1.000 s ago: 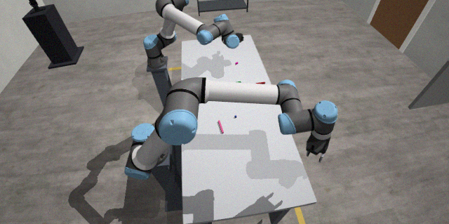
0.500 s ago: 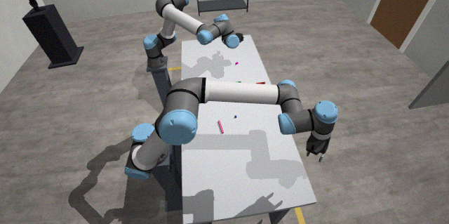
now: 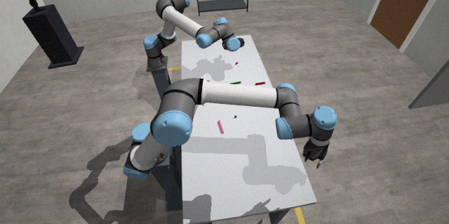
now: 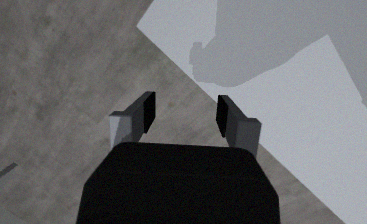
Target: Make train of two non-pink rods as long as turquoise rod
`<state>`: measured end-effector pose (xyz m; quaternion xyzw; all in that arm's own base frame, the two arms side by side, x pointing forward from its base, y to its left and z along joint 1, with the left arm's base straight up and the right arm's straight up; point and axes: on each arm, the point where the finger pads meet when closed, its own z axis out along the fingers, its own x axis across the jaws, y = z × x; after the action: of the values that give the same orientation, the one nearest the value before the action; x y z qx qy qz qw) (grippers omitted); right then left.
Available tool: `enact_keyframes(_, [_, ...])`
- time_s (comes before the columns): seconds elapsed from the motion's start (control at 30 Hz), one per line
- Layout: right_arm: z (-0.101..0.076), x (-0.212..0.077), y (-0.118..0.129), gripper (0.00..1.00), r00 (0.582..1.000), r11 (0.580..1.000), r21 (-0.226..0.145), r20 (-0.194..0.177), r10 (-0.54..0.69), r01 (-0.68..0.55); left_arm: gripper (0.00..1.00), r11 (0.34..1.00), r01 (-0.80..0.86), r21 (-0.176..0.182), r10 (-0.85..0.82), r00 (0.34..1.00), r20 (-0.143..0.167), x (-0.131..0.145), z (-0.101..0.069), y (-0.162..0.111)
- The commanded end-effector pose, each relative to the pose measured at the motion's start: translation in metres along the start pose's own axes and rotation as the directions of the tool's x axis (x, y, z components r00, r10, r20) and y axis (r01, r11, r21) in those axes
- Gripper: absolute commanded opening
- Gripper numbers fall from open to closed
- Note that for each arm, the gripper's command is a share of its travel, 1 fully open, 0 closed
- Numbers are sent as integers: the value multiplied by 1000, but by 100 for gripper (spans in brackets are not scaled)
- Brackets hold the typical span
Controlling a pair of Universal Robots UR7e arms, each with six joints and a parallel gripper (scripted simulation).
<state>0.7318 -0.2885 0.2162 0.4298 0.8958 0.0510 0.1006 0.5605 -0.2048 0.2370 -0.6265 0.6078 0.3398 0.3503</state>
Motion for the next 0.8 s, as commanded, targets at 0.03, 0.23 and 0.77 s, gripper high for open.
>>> enact_keyframes(0.03, [-9,-6,-33,100,997,997,10,4,81,-81,100,998,-58,3,58,993,-101,44,-21,3])
enact_keyframes(0.23, [-22,-10,-87,100,978,977,28,11,210,-210,100,988,-149,34,153,958,-242,107,-56,9])
enact_keyframes(0.77, [-79,31,-326,100,590,584,85,86,803,-807,100,836,-397,378,549,603,-579,294,-209,52])
